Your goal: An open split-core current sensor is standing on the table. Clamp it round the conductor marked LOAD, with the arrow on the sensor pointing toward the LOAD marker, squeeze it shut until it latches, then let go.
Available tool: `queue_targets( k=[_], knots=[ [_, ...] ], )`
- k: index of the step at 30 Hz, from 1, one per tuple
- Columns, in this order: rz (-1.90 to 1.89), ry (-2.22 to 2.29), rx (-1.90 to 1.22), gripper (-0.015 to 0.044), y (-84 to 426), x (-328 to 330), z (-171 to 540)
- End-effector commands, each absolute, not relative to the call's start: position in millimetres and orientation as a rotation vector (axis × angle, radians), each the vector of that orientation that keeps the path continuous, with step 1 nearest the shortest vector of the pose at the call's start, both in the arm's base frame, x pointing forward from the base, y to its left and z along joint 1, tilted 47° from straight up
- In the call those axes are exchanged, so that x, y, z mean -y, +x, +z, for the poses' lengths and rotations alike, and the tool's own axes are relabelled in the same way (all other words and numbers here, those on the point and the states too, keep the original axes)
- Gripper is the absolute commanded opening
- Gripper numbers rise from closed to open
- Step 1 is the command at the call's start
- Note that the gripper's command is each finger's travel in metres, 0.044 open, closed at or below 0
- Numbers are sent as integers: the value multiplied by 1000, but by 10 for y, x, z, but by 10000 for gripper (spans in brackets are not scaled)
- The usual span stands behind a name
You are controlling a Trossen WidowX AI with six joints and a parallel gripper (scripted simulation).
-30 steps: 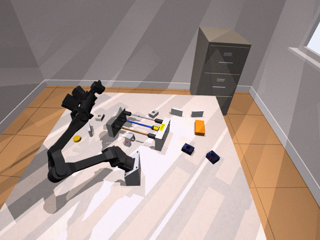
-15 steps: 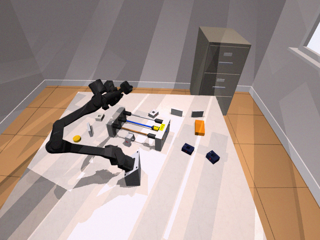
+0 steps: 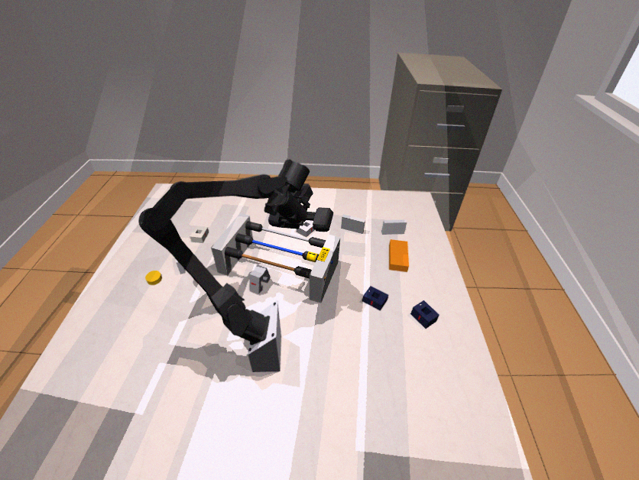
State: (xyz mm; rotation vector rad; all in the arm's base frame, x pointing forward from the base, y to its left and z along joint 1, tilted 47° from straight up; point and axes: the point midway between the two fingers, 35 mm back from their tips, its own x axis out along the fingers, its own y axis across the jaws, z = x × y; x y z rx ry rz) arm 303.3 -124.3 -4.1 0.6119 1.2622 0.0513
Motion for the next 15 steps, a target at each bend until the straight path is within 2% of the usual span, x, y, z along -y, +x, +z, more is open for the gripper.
queue_targets(
  k=[1,15],
  knots=[
    [105,827,-1354,440,2808,1314,-316],
    [130,901,-1378,440,2726,1329,-408]
  ],
)
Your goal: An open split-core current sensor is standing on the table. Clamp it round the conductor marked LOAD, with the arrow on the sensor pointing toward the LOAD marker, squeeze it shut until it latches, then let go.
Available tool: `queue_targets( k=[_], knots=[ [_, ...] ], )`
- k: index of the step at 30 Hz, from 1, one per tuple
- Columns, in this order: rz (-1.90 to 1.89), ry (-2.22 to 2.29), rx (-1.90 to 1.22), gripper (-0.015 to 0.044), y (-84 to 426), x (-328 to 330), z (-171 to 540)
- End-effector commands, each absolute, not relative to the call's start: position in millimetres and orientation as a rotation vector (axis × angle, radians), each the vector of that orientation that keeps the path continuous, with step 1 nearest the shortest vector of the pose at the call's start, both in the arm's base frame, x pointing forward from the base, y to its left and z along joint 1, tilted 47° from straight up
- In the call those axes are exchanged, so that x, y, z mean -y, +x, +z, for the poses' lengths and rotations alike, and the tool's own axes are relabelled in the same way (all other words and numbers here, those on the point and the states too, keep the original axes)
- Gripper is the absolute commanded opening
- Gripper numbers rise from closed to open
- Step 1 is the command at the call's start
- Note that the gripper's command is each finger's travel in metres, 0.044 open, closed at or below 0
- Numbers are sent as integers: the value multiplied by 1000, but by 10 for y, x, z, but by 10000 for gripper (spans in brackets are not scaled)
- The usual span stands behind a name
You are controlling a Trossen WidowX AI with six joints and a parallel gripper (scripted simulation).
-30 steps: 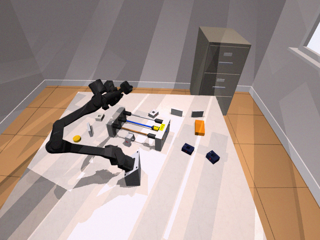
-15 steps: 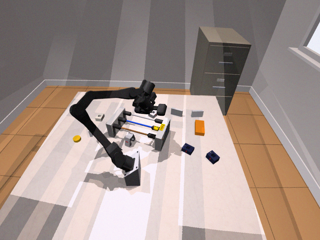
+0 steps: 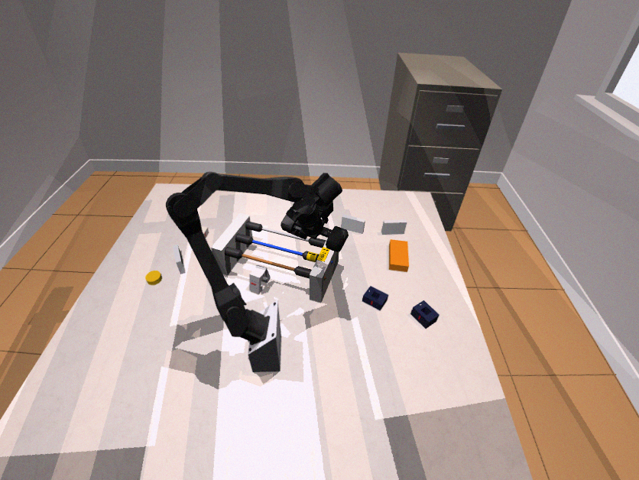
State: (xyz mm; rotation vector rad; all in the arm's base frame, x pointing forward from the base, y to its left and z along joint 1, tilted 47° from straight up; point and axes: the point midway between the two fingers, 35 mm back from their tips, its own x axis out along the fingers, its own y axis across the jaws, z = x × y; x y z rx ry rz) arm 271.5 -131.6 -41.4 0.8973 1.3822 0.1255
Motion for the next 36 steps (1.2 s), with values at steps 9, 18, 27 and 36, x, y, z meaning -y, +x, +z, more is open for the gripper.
queue_targets(
  k=[9,18,27,36],
  knots=[
    [130,901,-1378,440,2726,1329,-408],
    [209,870,-1423,321,2672,234,208],
    [301,853,-1472,321,2221,-598,527],
    [300,853,-1472,321,2234,-630,484]
  ],
)
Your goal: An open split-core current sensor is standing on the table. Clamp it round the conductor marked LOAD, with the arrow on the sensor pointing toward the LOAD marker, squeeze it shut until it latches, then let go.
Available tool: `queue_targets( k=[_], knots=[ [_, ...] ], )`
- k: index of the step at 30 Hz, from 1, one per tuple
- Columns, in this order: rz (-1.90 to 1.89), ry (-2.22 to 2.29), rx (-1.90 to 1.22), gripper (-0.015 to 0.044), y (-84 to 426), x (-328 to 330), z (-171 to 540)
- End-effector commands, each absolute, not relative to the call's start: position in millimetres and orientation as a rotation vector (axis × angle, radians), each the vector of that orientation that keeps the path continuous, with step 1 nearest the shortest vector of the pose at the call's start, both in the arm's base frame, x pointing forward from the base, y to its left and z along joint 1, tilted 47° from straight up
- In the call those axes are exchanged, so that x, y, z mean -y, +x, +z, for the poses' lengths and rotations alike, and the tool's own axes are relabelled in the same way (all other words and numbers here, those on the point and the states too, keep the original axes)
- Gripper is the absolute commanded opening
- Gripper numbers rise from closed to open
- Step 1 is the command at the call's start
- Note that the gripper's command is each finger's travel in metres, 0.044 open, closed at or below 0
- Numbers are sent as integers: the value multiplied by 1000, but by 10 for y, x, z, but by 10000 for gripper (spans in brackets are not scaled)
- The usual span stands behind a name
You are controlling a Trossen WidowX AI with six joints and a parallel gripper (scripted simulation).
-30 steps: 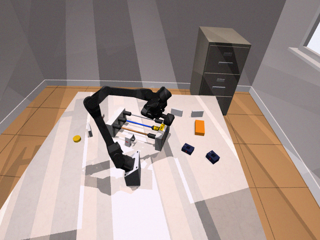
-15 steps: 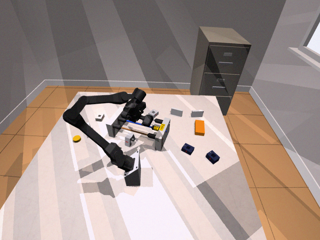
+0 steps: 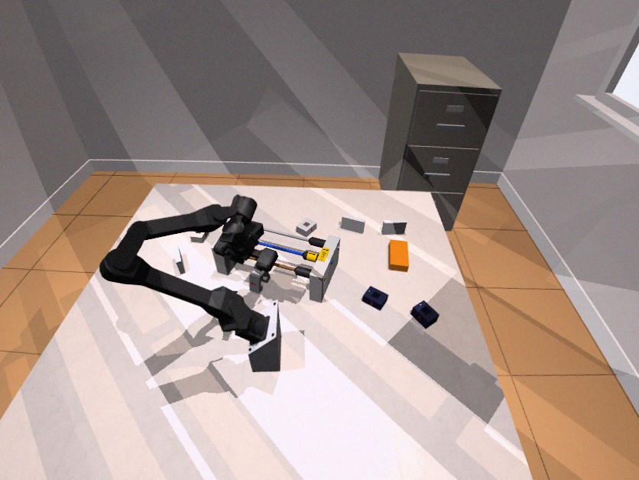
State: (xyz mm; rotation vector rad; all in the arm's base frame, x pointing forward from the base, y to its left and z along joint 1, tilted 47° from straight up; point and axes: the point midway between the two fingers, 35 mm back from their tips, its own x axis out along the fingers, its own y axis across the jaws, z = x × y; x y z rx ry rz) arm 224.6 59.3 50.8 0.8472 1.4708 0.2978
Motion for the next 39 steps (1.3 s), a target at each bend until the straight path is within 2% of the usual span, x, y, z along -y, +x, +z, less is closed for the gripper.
queue_targets(
  k=[1,36,39],
  knots=[
    [300,852,-1472,321,2238,-640,471],
    [303,855,-1471,321,2294,-999,84],
    [310,853,-1470,242,2304,-981,121]
  ],
)
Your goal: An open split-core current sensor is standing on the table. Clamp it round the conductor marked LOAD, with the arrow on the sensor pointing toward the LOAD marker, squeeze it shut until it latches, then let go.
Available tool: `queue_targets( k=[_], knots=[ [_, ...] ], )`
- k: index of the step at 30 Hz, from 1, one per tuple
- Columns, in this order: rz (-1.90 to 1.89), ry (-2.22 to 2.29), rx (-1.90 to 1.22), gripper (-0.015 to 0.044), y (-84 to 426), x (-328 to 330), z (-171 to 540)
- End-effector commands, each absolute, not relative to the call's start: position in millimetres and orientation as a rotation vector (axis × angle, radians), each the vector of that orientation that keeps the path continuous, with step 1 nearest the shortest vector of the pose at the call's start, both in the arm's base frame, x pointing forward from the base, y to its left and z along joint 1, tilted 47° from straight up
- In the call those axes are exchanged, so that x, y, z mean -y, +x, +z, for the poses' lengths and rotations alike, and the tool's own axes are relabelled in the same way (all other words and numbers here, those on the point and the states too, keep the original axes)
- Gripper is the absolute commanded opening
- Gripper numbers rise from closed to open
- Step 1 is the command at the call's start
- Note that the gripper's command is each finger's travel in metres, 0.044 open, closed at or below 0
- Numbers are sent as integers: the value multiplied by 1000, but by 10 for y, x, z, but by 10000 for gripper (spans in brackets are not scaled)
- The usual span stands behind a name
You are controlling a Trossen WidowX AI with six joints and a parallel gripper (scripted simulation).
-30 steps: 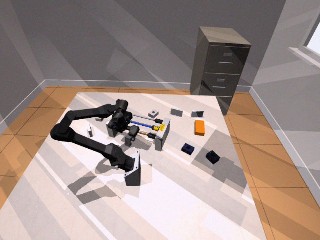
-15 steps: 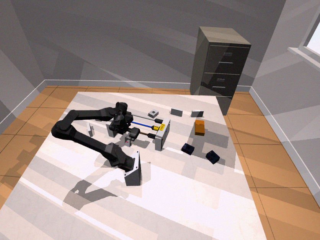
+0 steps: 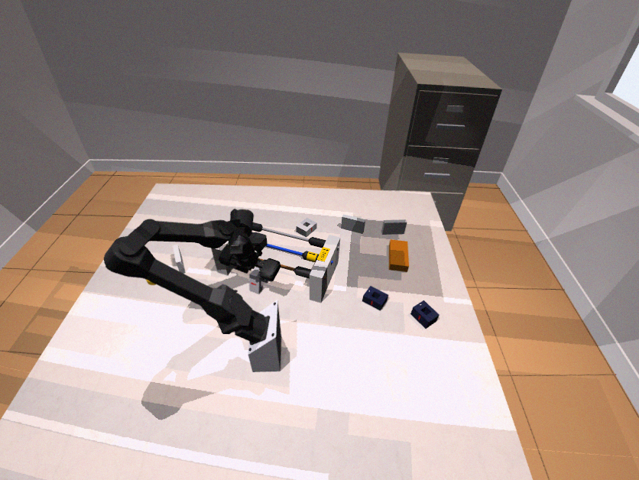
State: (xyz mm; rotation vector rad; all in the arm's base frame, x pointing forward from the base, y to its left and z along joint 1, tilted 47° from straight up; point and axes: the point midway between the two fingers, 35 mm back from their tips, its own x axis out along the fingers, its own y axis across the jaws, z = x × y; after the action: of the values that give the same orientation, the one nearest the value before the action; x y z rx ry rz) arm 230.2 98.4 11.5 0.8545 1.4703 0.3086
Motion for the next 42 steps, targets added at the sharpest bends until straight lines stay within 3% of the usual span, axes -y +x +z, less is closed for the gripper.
queue_targets(
  k=[1,2,15,19,42],
  knots=[
    [310,853,-1470,216,2304,-981,121],
    [310,853,-1470,190,2304,-981,121],
    [310,853,-1470,103,2304,-981,121],
    [303,855,-1471,0,2301,-955,125],
    [302,856,-1473,0,1848,-993,245]
  ],
)
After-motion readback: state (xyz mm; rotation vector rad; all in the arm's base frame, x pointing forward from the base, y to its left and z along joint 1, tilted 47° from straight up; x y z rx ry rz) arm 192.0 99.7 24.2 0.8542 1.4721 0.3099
